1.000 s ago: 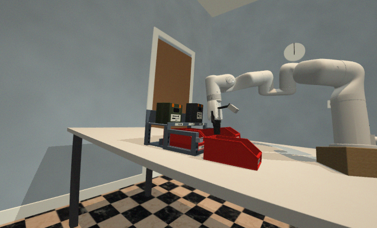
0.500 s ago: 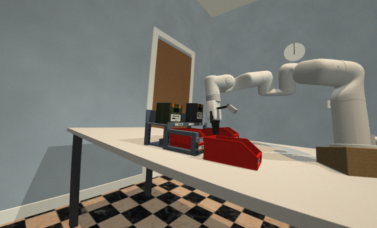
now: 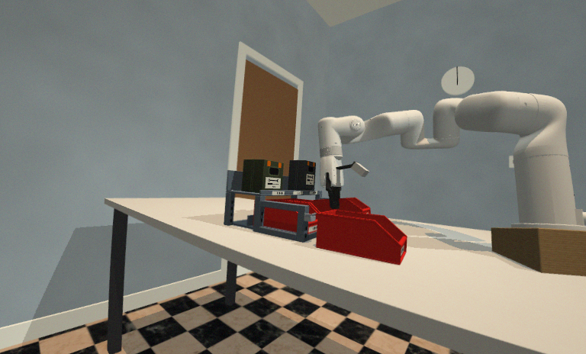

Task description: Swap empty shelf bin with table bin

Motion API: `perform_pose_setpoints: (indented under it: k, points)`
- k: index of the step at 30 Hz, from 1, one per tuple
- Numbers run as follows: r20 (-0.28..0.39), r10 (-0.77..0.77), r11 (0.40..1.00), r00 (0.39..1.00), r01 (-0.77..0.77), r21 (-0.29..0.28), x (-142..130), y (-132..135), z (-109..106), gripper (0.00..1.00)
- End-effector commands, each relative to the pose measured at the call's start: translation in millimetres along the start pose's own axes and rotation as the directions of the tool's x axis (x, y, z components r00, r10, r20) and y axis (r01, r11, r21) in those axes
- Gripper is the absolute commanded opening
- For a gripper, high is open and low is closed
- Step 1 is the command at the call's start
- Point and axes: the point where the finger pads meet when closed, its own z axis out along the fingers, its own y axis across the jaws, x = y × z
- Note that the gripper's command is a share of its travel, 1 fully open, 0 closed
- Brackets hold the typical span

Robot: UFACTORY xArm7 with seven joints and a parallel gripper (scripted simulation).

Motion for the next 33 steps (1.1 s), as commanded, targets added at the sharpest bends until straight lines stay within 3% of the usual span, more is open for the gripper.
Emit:
perform_pose_setpoints:
  k: [1, 33]
  points:
    - [0.005, 0.0, 1.0, 1.0, 0.0, 0.0, -1.1, 0.4, -2.2, 0.0]
    - [0.01, 0.0, 1.0, 1.0, 0.0, 0.0, -5.5, 0.4, -2.4, 0.0]
